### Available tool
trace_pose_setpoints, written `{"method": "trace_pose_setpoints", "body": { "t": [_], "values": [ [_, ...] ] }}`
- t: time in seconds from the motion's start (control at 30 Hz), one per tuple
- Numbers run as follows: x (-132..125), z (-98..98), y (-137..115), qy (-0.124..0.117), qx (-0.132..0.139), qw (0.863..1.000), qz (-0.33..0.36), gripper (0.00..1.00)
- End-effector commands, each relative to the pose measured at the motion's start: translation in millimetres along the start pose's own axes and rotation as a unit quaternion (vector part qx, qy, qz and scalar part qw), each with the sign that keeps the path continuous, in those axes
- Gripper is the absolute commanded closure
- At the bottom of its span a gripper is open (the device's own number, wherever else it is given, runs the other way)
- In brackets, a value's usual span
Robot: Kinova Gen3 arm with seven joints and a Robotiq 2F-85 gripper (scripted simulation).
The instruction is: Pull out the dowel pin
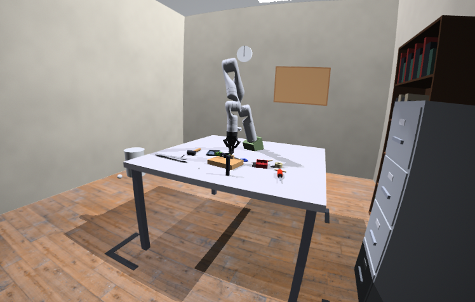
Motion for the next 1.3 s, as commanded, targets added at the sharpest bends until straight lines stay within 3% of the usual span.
{"method": "trace_pose_setpoints", "body": {
  "t": [0.0,1.27],
  "values": [
    [0.3,-0.8,0.6,0.000,-0.001,1.000,0.015,0.90],
    [0.3,-1.1,0.6,0.001,-0.001,0.985,0.171,0.90]
  ]
}}
Point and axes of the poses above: the point where the finger pads meet when closed, its own z axis out along the fingers, its own x axis across the jaws, y = z × x, the point moved 4 cm from there along -z, back along the fingers, and after that the axes turned 13 degrees about z, right-handed, at the moved point
